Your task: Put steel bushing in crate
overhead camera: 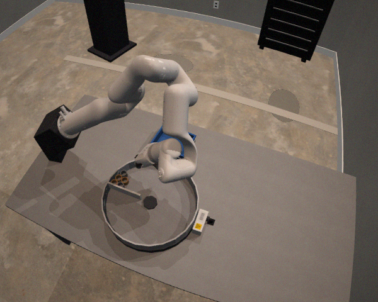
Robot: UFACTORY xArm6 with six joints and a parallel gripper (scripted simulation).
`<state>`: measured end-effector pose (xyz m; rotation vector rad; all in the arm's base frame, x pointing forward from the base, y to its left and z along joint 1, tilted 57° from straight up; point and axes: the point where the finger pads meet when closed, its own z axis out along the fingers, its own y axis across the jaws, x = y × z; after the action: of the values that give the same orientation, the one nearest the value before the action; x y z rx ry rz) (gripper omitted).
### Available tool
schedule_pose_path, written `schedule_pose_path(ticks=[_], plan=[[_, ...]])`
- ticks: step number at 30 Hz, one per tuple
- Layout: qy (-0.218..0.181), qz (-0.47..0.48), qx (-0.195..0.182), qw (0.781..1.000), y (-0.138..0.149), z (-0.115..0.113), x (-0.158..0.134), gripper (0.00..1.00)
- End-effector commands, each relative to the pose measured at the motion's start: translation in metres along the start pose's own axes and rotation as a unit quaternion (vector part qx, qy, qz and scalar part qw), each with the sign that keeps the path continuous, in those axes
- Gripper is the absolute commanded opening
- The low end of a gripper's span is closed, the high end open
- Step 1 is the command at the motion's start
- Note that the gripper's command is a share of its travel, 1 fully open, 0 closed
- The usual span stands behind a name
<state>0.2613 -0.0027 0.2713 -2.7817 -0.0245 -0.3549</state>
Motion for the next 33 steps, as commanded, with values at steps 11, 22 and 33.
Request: schedule_pose_path(ticks=[11,22,33], plan=[[-0.002,0.002,-0.008,1.000,-0.087,-0.003,0.006,0.00],[-0.003,0.002,-0.008,1.000,-0.151,-0.004,0.009,0.00],[-0.002,0.002,-0.008,1.000,-0.206,-0.005,0.012,0.00]])
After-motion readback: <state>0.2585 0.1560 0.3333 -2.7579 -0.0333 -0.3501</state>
